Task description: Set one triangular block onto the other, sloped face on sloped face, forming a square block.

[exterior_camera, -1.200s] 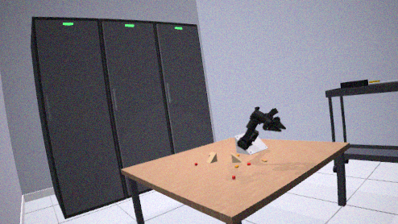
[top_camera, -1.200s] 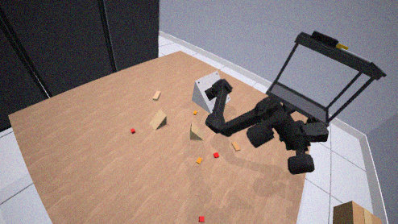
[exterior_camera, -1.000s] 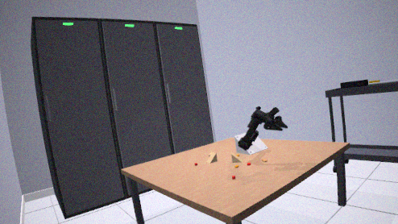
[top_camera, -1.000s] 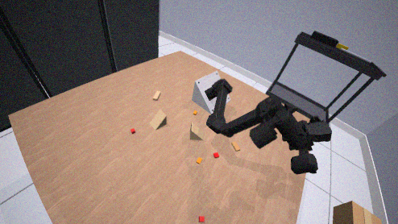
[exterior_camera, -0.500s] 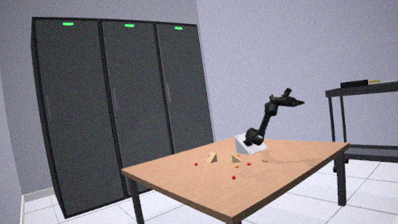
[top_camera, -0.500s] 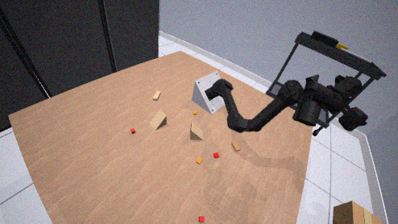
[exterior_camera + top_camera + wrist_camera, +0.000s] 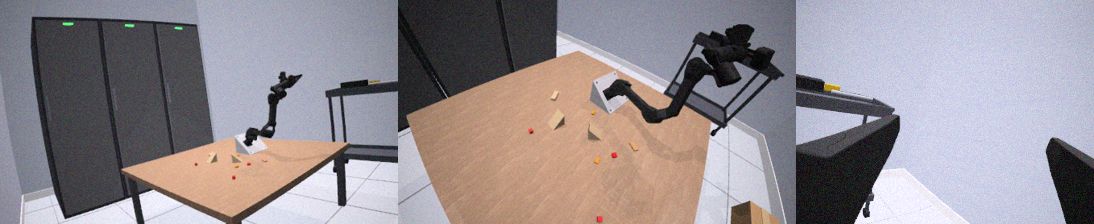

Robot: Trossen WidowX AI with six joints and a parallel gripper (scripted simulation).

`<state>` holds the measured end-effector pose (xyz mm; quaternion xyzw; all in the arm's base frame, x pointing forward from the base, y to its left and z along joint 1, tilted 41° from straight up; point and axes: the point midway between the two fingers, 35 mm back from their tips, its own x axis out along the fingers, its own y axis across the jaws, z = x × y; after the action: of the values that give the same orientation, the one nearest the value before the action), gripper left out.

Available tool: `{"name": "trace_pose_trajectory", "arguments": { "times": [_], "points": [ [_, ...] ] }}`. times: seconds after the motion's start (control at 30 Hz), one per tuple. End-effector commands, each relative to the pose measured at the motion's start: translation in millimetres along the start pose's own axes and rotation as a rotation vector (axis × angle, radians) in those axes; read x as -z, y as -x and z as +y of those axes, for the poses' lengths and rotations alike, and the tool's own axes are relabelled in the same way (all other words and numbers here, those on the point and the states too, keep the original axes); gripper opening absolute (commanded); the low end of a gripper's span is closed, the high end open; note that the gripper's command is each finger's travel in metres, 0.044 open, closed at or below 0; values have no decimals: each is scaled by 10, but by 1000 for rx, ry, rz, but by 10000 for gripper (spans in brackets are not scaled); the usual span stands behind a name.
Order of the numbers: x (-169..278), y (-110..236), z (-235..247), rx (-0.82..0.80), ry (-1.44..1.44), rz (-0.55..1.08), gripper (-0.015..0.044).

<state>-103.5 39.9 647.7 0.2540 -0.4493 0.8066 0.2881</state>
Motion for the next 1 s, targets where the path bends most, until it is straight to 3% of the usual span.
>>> {"name": "trace_pose_trajectory", "arguments": {
  "times": [0.0, 0.2, 0.4, 0.73, 0.97],
  "points": [
    [-496, -9, 403, -92, -15, -157, 440],
    [-1215, 196, 948, -242, -62, -396, 440],
    [-1894, 648, 1421, -413, -128, -635, 440],
    [-2781, 1850, 1955, -724, -203, -1029, 440],
    [-3071, 2734, 2036, -925, -253, -1255, 440]
  ]
}}
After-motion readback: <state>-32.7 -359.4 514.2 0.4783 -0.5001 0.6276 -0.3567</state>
